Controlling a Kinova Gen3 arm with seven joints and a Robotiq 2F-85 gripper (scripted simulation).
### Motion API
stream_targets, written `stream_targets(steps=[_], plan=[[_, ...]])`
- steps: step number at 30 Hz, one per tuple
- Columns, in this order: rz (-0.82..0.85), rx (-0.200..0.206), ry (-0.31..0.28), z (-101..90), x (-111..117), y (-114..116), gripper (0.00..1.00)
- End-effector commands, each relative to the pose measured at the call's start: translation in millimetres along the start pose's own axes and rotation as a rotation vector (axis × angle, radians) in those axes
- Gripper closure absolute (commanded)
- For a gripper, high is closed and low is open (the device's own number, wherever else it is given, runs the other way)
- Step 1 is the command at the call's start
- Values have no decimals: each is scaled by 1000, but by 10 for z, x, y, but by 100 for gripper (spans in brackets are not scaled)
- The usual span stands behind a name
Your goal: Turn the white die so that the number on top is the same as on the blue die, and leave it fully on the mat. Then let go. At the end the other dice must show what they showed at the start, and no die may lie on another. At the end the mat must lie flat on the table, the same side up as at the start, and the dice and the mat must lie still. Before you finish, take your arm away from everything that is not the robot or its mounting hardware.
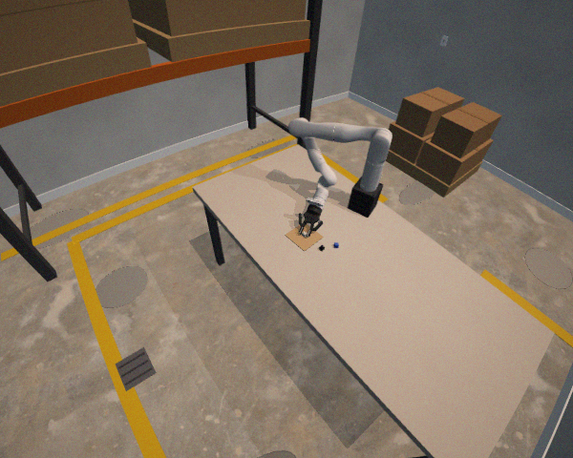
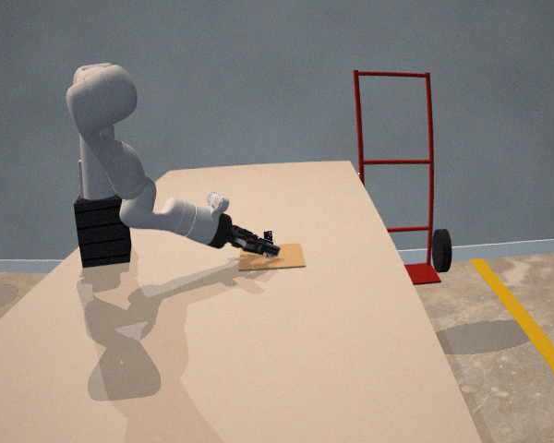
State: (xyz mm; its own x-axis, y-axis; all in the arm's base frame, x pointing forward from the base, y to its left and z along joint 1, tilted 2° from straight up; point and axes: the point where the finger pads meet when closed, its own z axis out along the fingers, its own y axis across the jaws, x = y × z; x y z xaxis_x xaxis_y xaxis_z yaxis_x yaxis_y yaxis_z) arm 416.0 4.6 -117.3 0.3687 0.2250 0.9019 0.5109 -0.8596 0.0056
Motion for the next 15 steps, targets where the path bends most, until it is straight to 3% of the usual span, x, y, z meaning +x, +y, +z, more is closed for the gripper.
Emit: stream_targets(steps=[1,7,15], plan=[[-1,0,1,-1,6,3,65],[-1,0,1,-35,6,3,65],[-1,0,1,-219,6,3,65]])
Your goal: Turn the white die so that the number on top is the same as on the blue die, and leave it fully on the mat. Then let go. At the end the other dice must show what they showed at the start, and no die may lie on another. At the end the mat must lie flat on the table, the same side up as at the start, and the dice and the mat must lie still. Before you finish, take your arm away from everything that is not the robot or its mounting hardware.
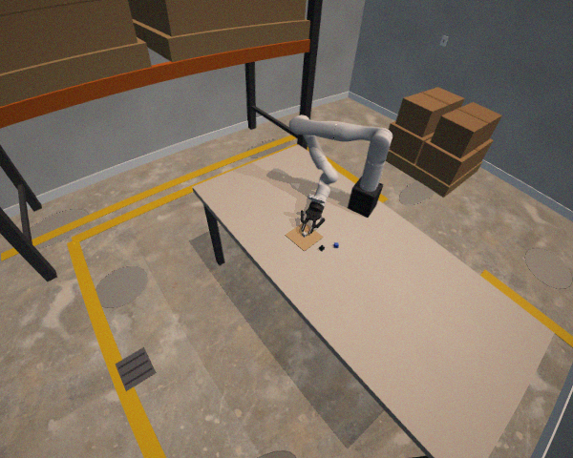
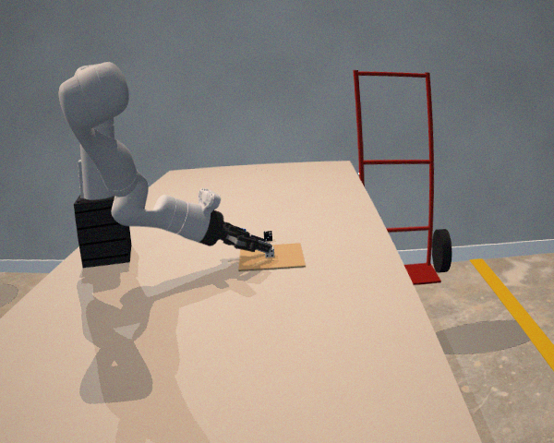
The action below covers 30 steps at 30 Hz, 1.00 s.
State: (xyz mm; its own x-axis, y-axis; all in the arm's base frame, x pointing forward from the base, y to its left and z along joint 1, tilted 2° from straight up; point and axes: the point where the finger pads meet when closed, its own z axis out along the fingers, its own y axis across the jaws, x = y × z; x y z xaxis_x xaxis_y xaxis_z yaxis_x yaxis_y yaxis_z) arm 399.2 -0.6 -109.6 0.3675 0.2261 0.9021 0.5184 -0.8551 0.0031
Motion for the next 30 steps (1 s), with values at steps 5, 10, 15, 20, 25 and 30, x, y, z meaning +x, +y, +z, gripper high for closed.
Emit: stream_targets(steps=[5,10,15,20,25,30], plan=[[1,-9,0,-214,10,41,65],[1,-9,0,-306,10,40,65],[1,-9,0,-315,12,40,65],[1,-9,0,-332,44,40,65],[1,-9,0,-413,195,39,65],[1,-9,0,-520,398,39,65]])
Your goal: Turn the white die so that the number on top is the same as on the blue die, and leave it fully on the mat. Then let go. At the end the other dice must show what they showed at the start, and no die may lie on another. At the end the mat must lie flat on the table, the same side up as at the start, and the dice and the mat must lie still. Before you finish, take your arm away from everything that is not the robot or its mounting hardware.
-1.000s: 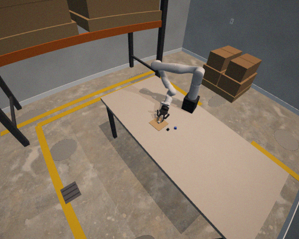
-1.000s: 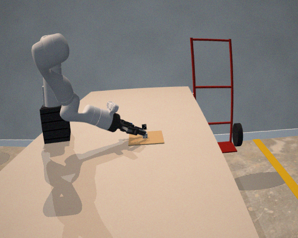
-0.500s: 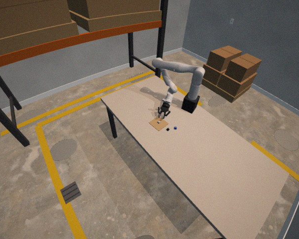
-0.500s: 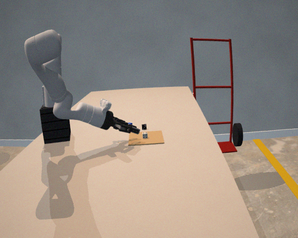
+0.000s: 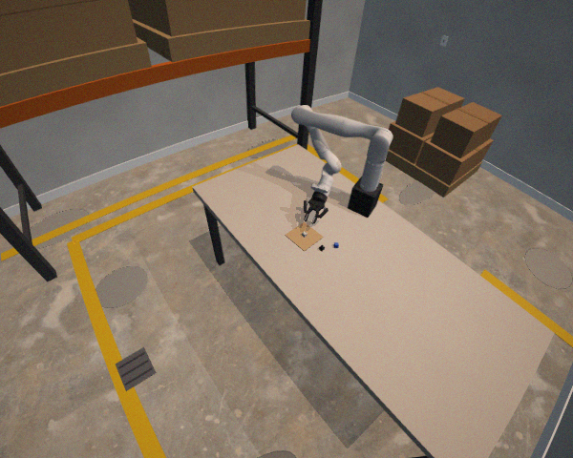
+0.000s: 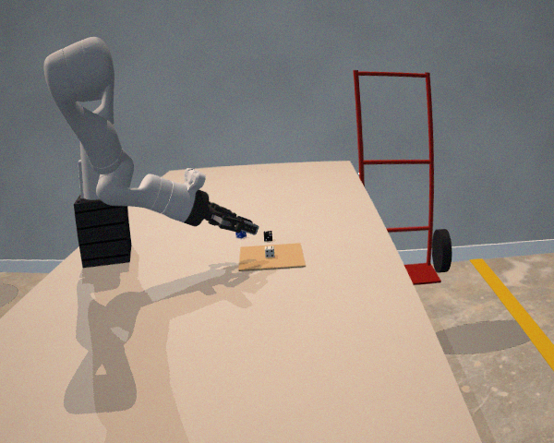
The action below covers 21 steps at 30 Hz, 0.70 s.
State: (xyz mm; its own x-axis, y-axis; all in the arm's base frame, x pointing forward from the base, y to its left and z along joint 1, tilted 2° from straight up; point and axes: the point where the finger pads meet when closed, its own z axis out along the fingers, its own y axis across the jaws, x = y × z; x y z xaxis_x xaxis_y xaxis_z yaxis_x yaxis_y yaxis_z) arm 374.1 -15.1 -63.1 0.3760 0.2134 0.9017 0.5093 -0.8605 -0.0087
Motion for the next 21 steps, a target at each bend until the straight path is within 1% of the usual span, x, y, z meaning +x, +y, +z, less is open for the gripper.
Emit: stream_targets(steps=[1,9,21], plan=[[-14,-5,1,-76,138,41,65],[-14,-5,1,-132,243,40,65],[-14,-4,-4,-132,248,40,65]])
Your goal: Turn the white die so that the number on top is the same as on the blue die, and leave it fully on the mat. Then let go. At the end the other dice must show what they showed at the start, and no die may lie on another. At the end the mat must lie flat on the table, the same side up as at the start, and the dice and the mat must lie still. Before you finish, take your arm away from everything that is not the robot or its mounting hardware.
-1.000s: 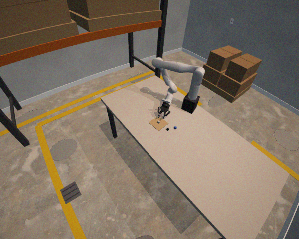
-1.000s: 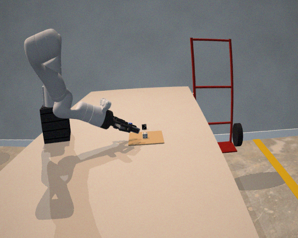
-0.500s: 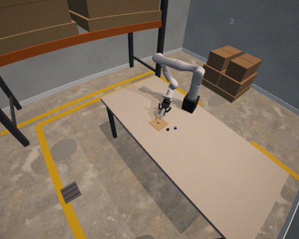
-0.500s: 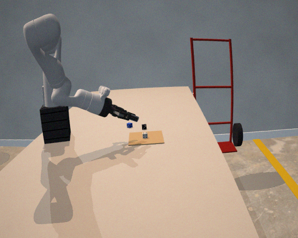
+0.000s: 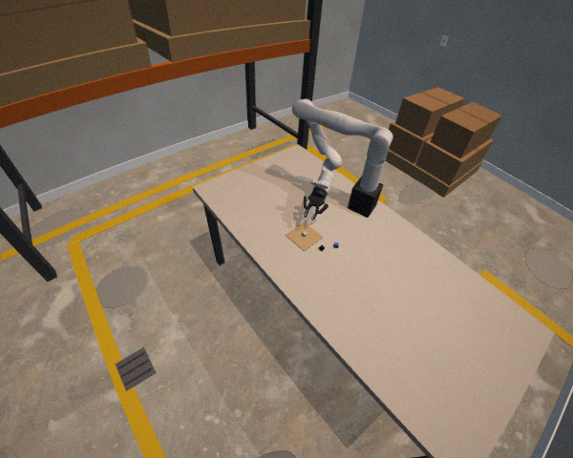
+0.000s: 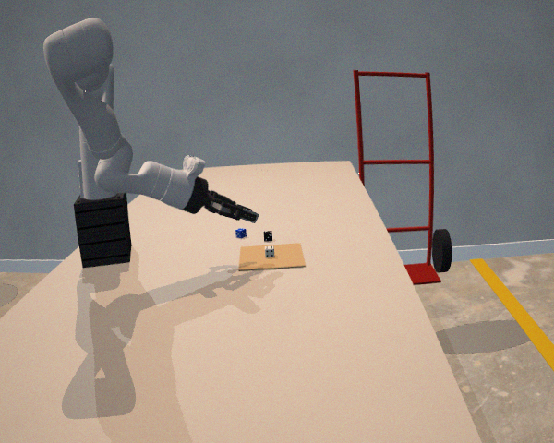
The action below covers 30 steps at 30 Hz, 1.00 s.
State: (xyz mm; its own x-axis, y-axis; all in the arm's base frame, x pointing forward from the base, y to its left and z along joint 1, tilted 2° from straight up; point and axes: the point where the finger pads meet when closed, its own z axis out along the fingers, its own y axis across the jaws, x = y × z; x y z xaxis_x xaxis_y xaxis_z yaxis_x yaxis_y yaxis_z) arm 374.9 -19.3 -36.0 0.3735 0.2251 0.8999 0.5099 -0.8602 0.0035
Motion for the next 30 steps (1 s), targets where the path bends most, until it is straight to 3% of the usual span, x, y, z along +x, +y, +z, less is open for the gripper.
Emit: stream_targets(steps=[1,17,30], plan=[[-2,0,-1,0,11,3,65],[0,2,-86,24,54,5,65],[-3,1,-282,78,153,-2,65]])
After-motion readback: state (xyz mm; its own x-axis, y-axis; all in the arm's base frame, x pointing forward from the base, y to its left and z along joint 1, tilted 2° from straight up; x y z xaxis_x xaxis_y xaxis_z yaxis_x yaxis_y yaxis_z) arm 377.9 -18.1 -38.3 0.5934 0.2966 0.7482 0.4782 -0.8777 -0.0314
